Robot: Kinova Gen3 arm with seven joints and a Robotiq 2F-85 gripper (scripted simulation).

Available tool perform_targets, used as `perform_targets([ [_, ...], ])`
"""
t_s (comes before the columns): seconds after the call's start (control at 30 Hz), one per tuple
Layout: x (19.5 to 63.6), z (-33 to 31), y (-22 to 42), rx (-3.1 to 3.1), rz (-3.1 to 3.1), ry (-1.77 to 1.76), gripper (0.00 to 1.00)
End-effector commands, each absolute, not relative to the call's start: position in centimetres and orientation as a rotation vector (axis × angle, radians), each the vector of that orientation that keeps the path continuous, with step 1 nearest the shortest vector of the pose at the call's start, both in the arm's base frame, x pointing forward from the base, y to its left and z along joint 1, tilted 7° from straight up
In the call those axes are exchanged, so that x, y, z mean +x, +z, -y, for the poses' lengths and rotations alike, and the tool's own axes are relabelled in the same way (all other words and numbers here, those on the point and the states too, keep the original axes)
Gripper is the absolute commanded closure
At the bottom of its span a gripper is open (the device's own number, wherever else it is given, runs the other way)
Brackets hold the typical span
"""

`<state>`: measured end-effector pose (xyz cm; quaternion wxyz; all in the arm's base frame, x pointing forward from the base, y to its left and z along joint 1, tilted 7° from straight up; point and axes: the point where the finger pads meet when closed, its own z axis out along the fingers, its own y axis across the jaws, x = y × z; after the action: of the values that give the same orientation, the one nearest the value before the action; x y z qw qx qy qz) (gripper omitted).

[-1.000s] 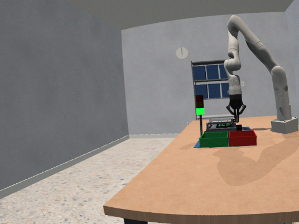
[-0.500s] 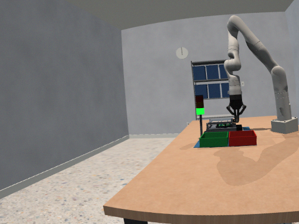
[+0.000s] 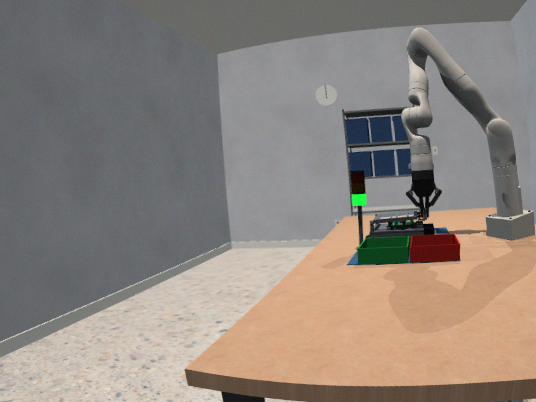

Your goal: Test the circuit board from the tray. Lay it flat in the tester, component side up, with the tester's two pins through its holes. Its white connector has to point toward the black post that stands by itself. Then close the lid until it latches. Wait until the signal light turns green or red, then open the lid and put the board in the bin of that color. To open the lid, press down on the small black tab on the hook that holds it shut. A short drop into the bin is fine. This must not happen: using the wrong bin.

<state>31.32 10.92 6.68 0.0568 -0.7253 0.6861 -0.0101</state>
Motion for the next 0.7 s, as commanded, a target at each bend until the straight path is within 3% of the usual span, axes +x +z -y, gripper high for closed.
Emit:
perform_targets([
  [0.0, 31.5, -11.0, 6.7, -2.196, -2.080, -0.032, 1.00],
  [0.67, 31.0, -10.6, 12.2, -2.196, -2.080, -0.032, 1.00],
])
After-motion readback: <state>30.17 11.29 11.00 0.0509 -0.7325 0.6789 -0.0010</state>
